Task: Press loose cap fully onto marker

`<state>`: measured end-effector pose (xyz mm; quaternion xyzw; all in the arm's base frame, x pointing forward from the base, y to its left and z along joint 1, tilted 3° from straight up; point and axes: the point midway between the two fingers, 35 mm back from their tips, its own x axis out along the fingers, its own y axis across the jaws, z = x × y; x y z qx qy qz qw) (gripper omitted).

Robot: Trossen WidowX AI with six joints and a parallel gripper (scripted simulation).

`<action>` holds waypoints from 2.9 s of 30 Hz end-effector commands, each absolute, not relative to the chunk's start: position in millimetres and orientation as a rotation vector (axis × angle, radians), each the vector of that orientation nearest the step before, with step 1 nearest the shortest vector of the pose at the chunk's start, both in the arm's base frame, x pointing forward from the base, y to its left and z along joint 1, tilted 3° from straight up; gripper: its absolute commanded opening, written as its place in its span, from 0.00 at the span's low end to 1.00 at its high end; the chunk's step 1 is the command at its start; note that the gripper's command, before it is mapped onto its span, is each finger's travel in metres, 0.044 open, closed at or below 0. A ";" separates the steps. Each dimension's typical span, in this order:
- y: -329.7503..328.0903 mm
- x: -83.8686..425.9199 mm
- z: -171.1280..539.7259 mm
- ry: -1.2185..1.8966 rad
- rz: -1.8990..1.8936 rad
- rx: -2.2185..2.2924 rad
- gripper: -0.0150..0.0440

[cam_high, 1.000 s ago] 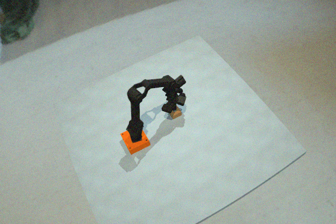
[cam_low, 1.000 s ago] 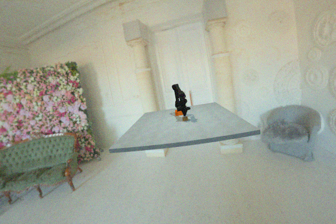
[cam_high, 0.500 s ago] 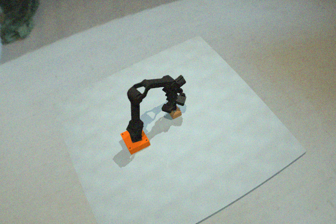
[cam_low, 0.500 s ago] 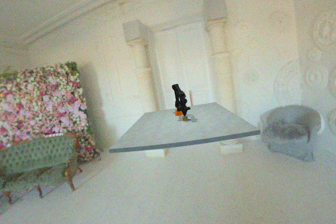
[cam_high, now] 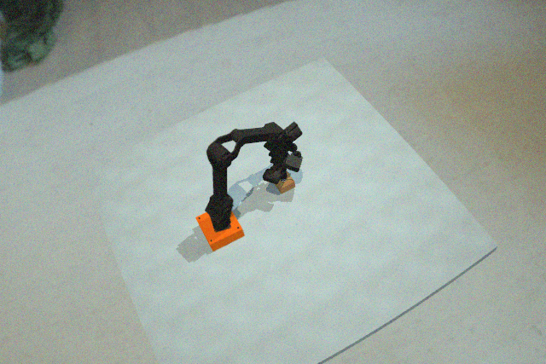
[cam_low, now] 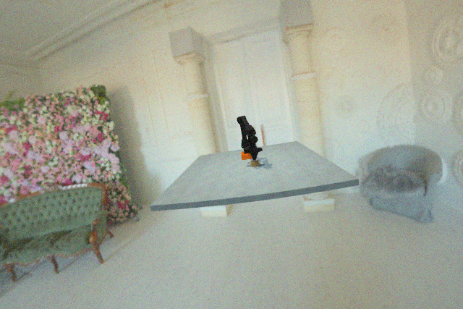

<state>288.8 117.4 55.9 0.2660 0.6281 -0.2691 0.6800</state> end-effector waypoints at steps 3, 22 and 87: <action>116.4 287.7 54.2 1.412 -0.608 0.592 0.25; 116.3 287.7 54.0 1.412 -0.608 0.592 0.25; 120.1 286.6 123.9 1.508 0.097 -0.161 0.38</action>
